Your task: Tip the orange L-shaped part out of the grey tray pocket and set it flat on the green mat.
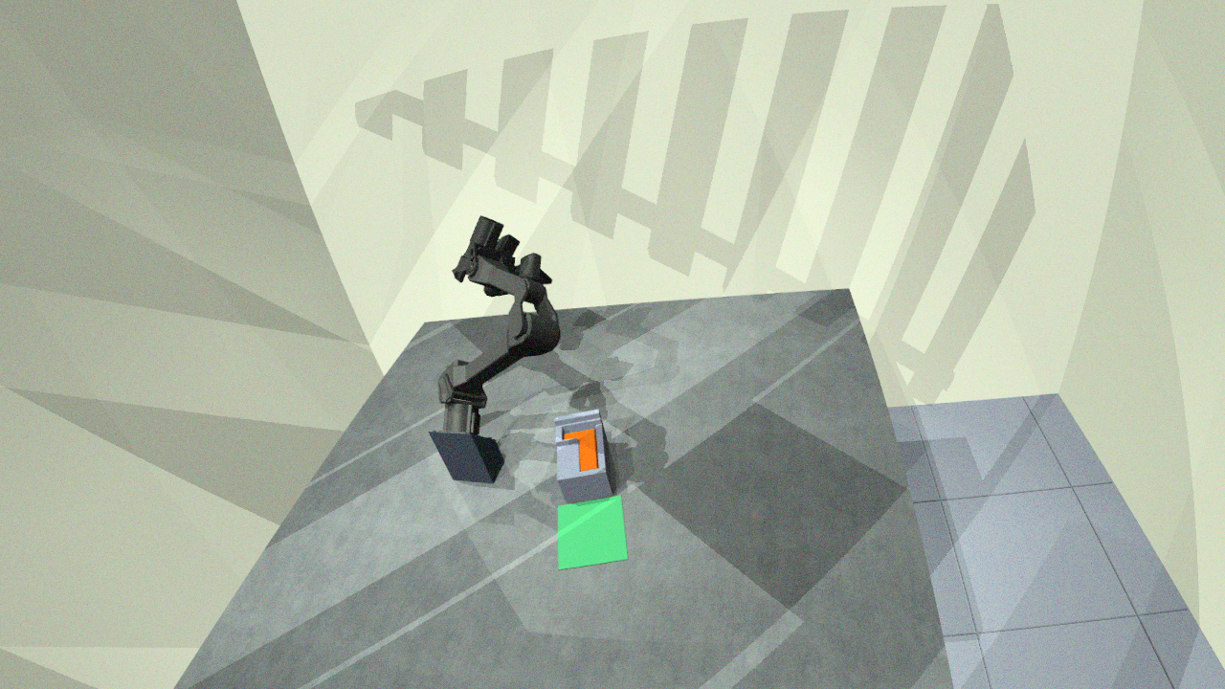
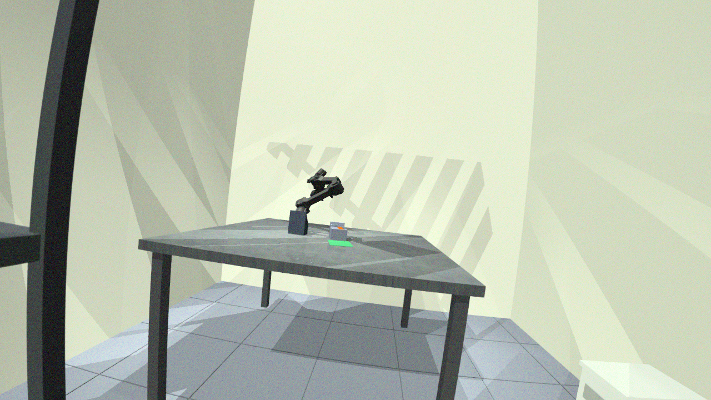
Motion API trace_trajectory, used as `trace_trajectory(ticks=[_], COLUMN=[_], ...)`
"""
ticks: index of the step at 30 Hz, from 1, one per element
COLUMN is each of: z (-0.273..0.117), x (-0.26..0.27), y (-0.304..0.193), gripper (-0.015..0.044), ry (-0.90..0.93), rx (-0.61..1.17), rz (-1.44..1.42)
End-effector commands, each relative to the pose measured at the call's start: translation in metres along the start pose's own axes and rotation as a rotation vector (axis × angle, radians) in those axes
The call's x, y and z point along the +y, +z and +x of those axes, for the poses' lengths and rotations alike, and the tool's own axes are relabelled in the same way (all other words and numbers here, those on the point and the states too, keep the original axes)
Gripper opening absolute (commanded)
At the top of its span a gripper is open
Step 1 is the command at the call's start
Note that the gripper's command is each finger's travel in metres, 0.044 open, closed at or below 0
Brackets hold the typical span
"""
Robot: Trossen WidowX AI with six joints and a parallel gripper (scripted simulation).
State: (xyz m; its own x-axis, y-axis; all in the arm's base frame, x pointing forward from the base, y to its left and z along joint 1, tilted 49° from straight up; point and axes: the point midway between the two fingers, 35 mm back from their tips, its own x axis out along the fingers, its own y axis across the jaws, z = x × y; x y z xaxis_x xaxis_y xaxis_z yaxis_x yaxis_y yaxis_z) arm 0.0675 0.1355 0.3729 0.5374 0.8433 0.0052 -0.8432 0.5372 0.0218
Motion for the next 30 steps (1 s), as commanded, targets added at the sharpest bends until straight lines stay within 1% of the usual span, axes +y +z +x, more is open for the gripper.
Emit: trace_trajectory(ticks=[1,4,8,9,13,18,24,30], z=[0.0,0.002,0.011,0.015,0.034,0.064,0.099,0.12], x=[0.0,0.005,0.016,0.019,0.026,0.024,0.0,-0.044], y=[0.0,0.004,0.008,0.008,0.001,-0.02,-0.058,-0.106], gripper=[0.0374,0.0295,0.019,0.018,0.018,0.018,0.018,0.018], ry=[-0.003,-0.027,-0.086,-0.1,-0.146,-0.178,-0.19,-0.164], rx=[-0.003,-0.027,-0.055,-0.054,-0.016,0.105,0.332,0.615], rz=[-0.008,-0.078,-0.261,-0.311,-0.502,-0.711,-0.87,-0.914])
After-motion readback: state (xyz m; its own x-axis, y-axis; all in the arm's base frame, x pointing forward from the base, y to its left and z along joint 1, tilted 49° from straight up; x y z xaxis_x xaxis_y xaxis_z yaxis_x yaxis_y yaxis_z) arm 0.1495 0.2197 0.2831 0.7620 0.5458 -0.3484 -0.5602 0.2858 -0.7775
